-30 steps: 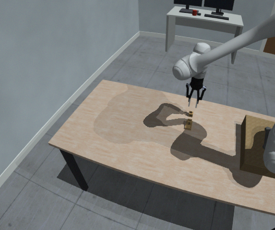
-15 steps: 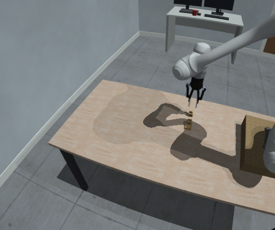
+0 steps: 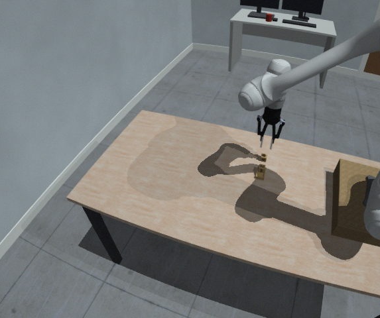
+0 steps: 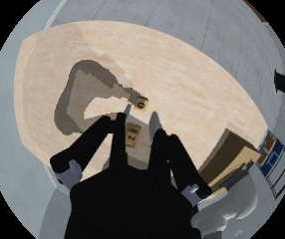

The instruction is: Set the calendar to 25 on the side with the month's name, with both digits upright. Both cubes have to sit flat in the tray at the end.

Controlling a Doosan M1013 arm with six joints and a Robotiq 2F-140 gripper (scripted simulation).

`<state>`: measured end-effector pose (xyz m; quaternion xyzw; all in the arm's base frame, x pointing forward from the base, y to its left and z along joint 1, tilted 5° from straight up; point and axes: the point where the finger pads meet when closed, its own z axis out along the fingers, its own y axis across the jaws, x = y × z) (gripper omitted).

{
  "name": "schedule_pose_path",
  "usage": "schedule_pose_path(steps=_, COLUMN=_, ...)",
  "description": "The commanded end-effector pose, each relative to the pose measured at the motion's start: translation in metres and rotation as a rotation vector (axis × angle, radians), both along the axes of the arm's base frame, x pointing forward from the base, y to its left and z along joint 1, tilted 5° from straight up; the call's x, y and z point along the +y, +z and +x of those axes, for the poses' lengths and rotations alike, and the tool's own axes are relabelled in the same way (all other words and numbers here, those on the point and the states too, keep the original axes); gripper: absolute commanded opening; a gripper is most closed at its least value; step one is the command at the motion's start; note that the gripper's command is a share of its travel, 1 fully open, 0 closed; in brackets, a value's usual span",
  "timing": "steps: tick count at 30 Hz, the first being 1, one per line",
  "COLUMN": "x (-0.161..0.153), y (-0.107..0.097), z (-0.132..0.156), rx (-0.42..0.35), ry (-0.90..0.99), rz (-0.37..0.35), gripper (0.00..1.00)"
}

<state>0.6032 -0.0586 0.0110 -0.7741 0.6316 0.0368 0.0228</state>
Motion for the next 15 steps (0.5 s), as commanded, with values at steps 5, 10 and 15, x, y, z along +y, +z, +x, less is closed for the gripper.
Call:
schedule_pose_path(steps=5, x=0.000, y=-0.002, z=0.000, rx=0.000, ry=0.000, rz=0.000, gripper=0.35)
schedule_pose_path(steps=10, x=0.001, y=-0.007, z=0.000, rx=0.000, ry=0.000, rz=0.000, gripper=0.35)
schedule_pose_path(steps=15, x=0.001, y=-0.013, z=0.000, rx=0.000, ry=0.000, rz=0.000, gripper=0.35)
